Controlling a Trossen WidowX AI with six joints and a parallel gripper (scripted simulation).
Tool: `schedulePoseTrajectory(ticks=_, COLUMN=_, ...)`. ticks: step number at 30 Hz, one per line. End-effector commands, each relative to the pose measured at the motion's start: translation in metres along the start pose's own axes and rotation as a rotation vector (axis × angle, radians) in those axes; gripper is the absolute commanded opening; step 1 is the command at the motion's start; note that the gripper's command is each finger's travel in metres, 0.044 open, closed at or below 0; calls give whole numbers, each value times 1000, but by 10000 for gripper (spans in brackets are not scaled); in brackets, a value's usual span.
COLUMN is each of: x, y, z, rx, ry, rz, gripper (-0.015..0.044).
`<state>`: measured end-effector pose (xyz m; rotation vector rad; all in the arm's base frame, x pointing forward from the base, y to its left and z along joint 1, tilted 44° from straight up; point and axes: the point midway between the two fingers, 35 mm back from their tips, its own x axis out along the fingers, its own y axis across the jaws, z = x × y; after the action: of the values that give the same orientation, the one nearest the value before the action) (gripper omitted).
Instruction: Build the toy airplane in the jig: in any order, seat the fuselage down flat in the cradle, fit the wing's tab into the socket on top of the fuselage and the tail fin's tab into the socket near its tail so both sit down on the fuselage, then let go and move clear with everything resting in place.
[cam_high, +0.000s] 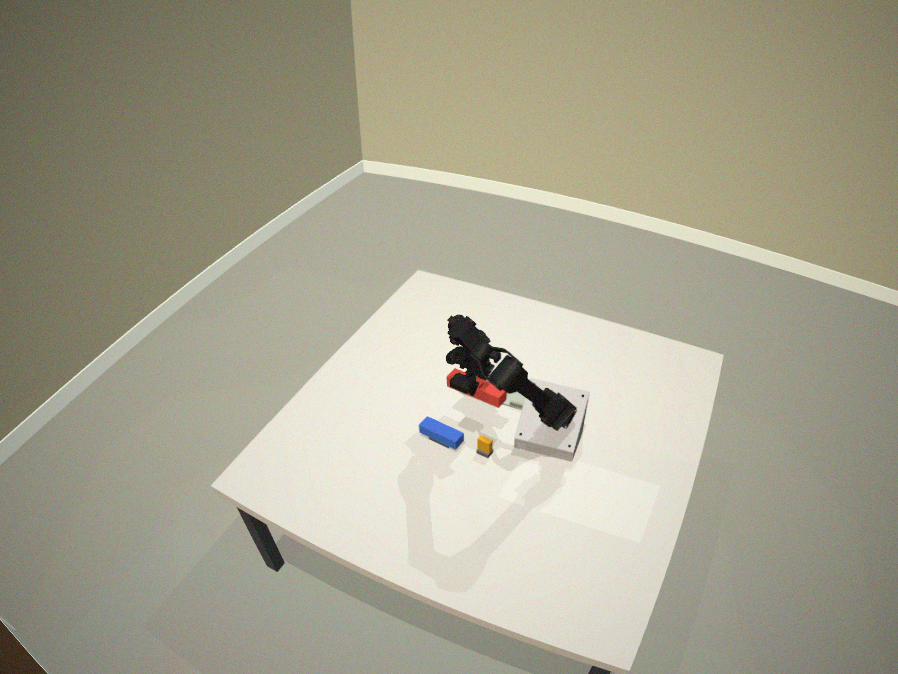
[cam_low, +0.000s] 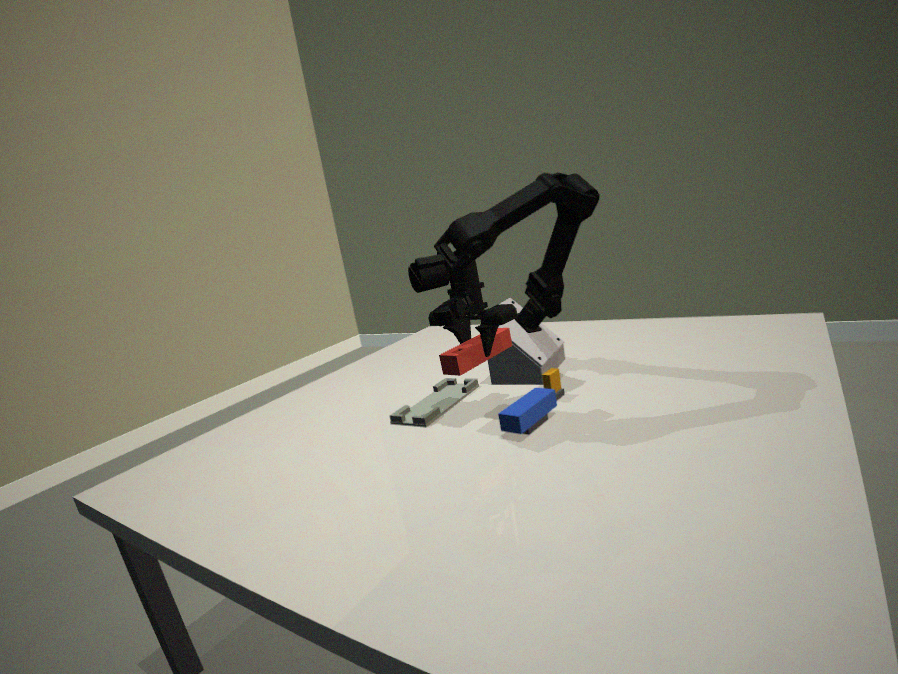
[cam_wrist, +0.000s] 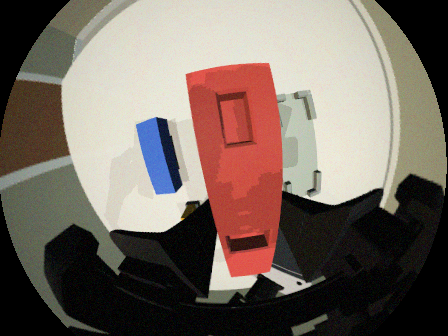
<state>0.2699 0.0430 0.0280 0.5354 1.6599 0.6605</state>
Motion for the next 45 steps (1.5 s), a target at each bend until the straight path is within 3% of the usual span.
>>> schedulePoseTrajectory(ticks=1, x=-15, y=0, z=0, rx=-12, ry=-10, rz=-7, gripper=0)
schedulePoseTrajectory(ticks=45, x=32, y=-118, z=7, rx=-82, ry=-10, rz=-16, gripper=0)
